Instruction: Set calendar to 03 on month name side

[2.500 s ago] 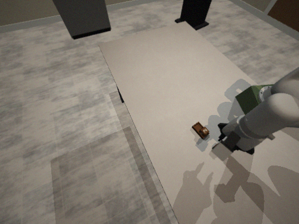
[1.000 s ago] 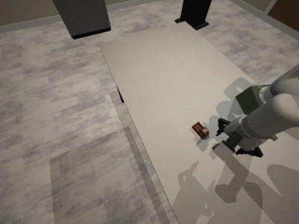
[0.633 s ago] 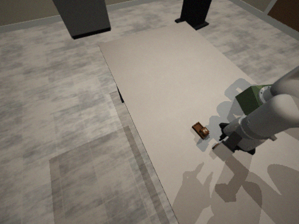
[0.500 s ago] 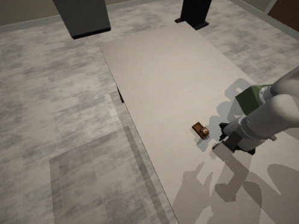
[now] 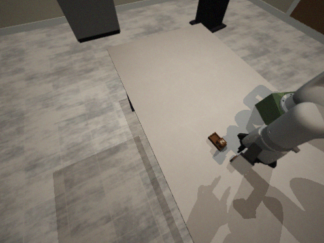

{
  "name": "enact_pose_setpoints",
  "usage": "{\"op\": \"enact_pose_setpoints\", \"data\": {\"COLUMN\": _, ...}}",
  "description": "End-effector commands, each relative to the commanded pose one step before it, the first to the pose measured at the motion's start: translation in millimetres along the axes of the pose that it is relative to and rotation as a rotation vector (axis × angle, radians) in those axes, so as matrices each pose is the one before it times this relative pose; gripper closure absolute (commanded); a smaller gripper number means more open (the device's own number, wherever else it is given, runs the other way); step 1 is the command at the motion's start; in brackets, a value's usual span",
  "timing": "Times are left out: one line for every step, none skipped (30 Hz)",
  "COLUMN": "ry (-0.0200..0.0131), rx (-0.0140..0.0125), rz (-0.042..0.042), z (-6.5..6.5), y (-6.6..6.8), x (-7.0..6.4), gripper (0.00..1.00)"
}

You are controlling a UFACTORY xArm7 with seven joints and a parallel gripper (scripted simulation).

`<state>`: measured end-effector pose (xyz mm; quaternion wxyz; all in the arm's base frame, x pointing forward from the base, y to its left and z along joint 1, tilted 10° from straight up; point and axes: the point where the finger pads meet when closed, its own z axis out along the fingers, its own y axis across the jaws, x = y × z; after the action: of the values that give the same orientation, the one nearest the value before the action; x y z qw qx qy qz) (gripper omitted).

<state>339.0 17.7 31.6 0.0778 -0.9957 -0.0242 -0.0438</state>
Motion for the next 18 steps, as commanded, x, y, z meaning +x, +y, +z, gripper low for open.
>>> {"op": "enact_pose_setpoints", "data": {"ry": 0.00286, "rx": 0.00015, "rz": 0.00018, "z": -0.68, "y": 0.06, "x": 1.24, "gripper": 0.53}}
{"op": "enact_pose_setpoints", "data": {"ry": 0.0, "rx": 0.0, "rz": 0.0, "z": 0.0, "y": 0.0, "x": 0.0, "gripper": 0.53}}
{"op": "enact_pose_setpoints", "data": {"ry": 0.0, "rx": 0.0, "rz": 0.0, "z": 0.0, "y": 0.0, "x": 0.0, "gripper": 0.53}}
{"op": "enact_pose_setpoints", "data": {"ry": 0.0, "rx": 0.0, "rz": 0.0, "z": 0.0, "y": 0.0, "x": 0.0, "gripper": 0.53}}
{"op": "enact_pose_setpoints", "data": {"ry": 0.0, "rx": 0.0, "rz": 0.0, "z": 0.0, "y": 0.0, "x": 0.0, "gripper": 0.53}}
{"op": "enact_pose_setpoints", "data": {"ry": 0.0, "rx": 0.00001, "rz": 0.0, "z": 0.01, "y": 0.0, "x": 0.0, "gripper": 0.53}}
{"op": "enact_pose_setpoints", "data": {"ry": -0.00001, "rx": 0.00001, "rz": 0.0, "z": 0.04, "y": 0.0, "x": 0.0, "gripper": 0.53}}
{"op": "enact_pose_setpoints", "data": {"ry": -0.00001, "rx": 0.00002, "rz": 0.0, "z": 0.07, "y": 0.0, "x": 0.0, "gripper": 0.53}}
{"op": "enact_pose_setpoints", "data": {"ry": -0.00002, "rx": 0.00004, "rz": 0.0, "z": 0.11, "y": 0.0, "x": 0.0, "gripper": 0.53}}
{"op": "enact_pose_setpoints", "data": {"ry": 0.0, "rx": 0.0, "rz": 0.0, "z": 0.0, "y": 0.0, "x": 0.0, "gripper": 0.53}}
{"op": "enact_pose_setpoints", "data": {"ry": 0.0, "rx": 0.0, "rz": 0.0, "z": 0.0, "y": 0.0, "x": 0.0, "gripper": 0.53}}
{"op": "enact_pose_setpoints", "data": {"ry": -0.00003, "rx": 0.00005, "rz": 0.0, "z": 0.16, "y": 0.0, "x": 0.0, "gripper": 0.53}}
{"op": "enact_pose_setpoints", "data": {"ry": -0.00004, "rx": 0.00007, "rz": 0.0, "z": 0.21, "y": -0.01, "x": 0.0, "gripper": 0.53}}
{"op": "enact_pose_setpoints", "data": {"ry": -0.00004, "rx": 0.00008, "rz": 0.0, "z": 0.27, "y": -0.01, "x": 0.01, "gripper": 0.53}}
{"op": "enact_pose_setpoints", "data": {"ry": -0.00005, "rx": 0.00009, "rz": 0.0, "z": 0.34, "y": -0.01, "x": 0.01, "gripper": 0.53}}
{"op": "enact_pose_setpoints", "data": {"ry": -0.00005, "rx": 0.0001, "rz": 0.0, "z": 0.4, "y": 0.0, "x": 0.01, "gripper": 0.53}}
{"op": "enact_pose_setpoints", "data": {"ry": -0.00004, "rx": 0.00009, "rz": 0.0, "z": 0.47, "y": 0.0, "x": 0.01, "gripper": 0.53}}
{"op": "enact_pose_setpoints", "data": {"ry": -0.00002, "rx": 0.00008, "rz": 0.0, "z": 0.54, "y": 0.0, "x": 0.01, "gripper": 0.53}}
